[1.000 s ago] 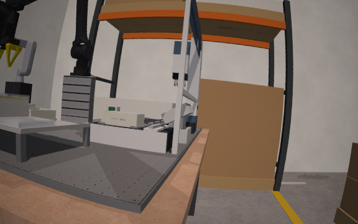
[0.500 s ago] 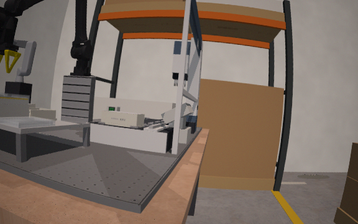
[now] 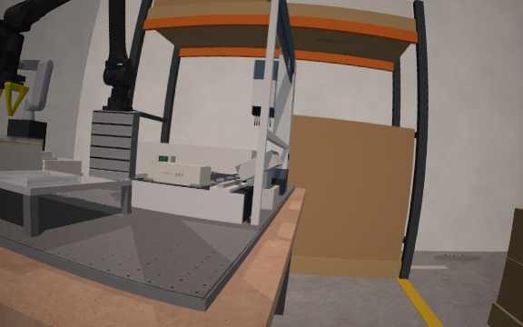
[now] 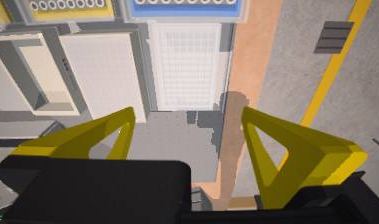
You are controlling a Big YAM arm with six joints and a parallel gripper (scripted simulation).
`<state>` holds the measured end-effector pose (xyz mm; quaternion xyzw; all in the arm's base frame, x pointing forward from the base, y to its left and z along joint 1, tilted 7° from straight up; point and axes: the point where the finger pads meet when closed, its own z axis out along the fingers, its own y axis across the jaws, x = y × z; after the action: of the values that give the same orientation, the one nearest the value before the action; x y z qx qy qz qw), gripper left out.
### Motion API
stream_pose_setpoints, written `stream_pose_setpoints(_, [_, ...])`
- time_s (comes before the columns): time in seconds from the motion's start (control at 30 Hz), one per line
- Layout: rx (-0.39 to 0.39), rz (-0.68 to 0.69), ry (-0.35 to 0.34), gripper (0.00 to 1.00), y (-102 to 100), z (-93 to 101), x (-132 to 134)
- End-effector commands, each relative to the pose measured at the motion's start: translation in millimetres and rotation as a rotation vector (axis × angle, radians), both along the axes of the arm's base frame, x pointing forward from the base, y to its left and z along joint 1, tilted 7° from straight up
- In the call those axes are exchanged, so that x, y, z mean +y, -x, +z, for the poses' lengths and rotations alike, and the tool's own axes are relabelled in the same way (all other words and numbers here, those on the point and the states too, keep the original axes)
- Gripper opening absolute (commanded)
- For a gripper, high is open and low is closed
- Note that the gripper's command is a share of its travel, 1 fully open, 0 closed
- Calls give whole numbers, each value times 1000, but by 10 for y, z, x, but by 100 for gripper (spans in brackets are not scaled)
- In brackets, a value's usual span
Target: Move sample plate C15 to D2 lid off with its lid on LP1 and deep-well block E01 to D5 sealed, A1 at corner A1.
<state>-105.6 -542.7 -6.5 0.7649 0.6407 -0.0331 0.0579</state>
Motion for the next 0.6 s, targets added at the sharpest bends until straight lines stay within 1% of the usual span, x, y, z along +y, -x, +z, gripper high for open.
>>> stream_pose_setpoints(0.0, [2,5,2,100,-72,-67,-55])
stream_pose_setpoints(0.1, [4,5,12,100,-66,-94,-99])
stream_pose_setpoints(0.37, [2,5,4,100,-77,-255,-76])
stream_pose_setpoints(0.43, [4,5,11,100,-71,-263,-117])
stream_pose_setpoints(0.57, [2,5,4,100,-76,-307,-96])
